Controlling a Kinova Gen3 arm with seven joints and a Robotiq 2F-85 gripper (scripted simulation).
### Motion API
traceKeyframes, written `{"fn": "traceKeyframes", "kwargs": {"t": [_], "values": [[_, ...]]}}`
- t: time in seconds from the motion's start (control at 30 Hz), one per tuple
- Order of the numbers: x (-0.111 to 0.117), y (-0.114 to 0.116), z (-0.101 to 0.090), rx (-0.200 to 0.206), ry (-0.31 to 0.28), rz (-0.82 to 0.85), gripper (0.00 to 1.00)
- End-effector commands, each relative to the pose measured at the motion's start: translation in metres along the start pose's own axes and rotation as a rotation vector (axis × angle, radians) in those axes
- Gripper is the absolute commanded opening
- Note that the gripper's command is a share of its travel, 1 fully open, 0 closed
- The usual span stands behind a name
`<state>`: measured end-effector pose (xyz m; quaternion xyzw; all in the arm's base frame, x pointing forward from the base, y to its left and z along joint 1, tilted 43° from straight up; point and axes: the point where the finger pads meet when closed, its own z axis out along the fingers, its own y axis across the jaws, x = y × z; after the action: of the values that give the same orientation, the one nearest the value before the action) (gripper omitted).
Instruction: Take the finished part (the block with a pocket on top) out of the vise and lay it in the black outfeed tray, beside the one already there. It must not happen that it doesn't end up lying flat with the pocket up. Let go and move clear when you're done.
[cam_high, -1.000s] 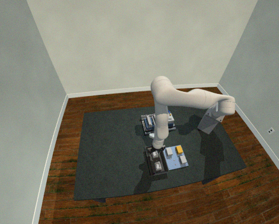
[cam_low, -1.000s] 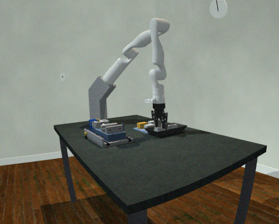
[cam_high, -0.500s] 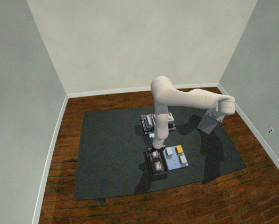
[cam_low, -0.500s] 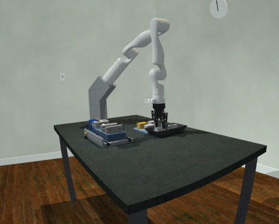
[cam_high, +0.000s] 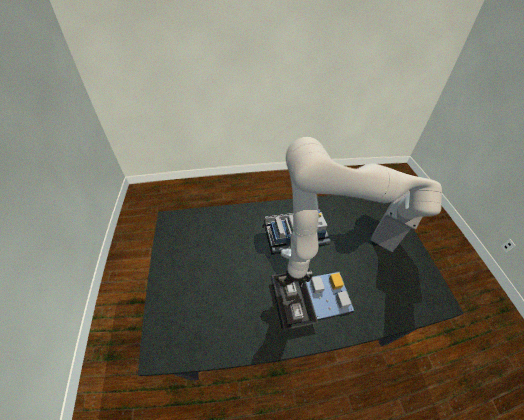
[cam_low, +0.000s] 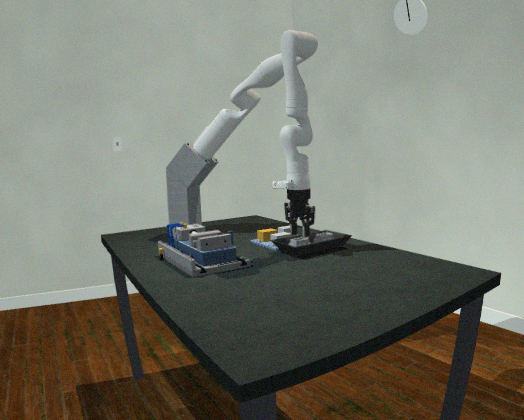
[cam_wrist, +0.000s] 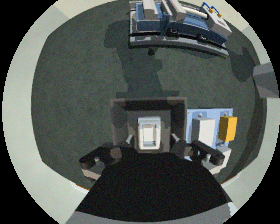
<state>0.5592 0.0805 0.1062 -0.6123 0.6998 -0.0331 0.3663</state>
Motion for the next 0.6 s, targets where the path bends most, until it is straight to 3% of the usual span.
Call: {"fn": "traceKeyframes", "kwargs": {"t": [0.0, 0.13, 0.57], "values": [[0.004, -0.005, -0.013, 0.012, 0.007, 0.002, 0.67], [0.004, -0.005, -0.020, 0.012, 0.007, 0.002, 0.67], [0.004, -0.004, -0.073, 0.012, 0.007, 0.002, 0.67]]}}
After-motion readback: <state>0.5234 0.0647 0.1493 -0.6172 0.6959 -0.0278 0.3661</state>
